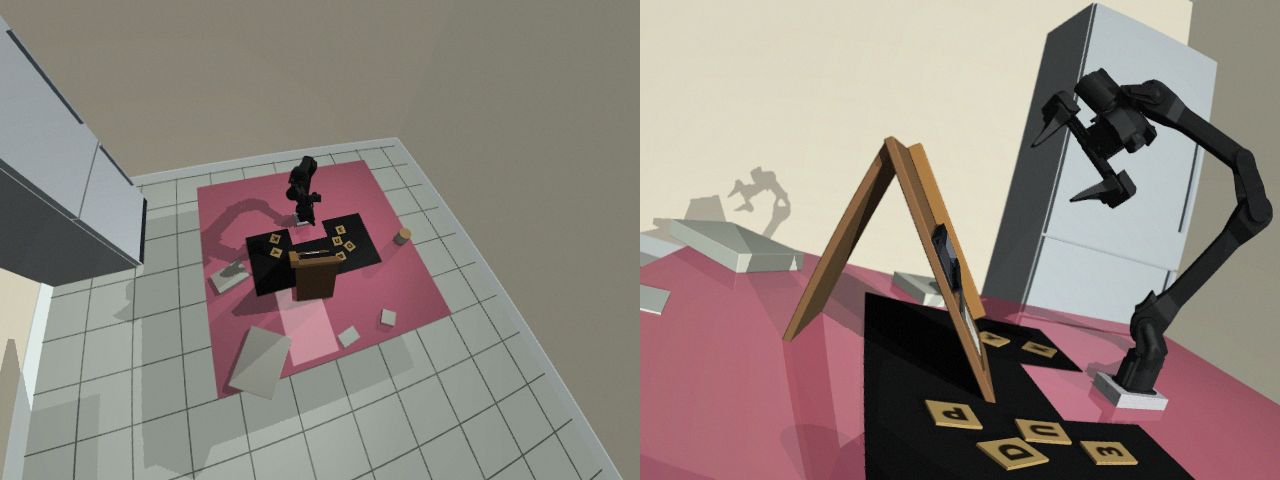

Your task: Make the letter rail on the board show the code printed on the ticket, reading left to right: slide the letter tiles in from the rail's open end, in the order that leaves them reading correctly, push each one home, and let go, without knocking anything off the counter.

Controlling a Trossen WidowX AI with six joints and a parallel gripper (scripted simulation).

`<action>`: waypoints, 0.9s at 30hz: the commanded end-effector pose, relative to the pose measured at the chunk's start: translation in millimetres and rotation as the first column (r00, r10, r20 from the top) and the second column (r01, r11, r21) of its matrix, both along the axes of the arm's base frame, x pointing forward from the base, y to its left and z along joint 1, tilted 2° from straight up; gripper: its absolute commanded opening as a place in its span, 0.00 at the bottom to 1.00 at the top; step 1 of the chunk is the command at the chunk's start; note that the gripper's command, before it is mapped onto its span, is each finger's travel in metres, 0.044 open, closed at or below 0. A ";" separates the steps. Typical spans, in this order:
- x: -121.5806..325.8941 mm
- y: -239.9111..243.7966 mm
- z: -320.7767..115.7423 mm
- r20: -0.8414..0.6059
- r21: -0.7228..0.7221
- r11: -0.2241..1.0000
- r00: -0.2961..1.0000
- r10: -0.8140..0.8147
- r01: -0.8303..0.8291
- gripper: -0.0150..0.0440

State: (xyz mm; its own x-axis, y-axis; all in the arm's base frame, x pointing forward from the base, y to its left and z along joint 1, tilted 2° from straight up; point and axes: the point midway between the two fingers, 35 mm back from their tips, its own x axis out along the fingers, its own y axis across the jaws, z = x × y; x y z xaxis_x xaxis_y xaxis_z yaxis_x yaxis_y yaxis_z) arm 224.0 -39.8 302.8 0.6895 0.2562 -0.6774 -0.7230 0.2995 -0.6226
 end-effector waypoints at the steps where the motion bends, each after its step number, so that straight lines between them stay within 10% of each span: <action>1: -0.5 0.6 0.6 0.002 -0.004 1.000 1.000 -0.004 0.004 1.00; 5: 11.1 4.1 -6.8 -0.038 0.003 1.000 0.999 0.019 -0.019 0.83; 27: 115.5 150.3 -169.4 -0.561 -0.095 0.961 0.811 0.165 -0.261 0.83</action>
State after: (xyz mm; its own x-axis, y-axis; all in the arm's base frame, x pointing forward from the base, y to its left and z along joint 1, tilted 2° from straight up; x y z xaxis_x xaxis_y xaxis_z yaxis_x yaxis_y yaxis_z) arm 331.9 95.3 160.6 0.1983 0.2664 -0.9432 -0.9801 0.0536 -0.1909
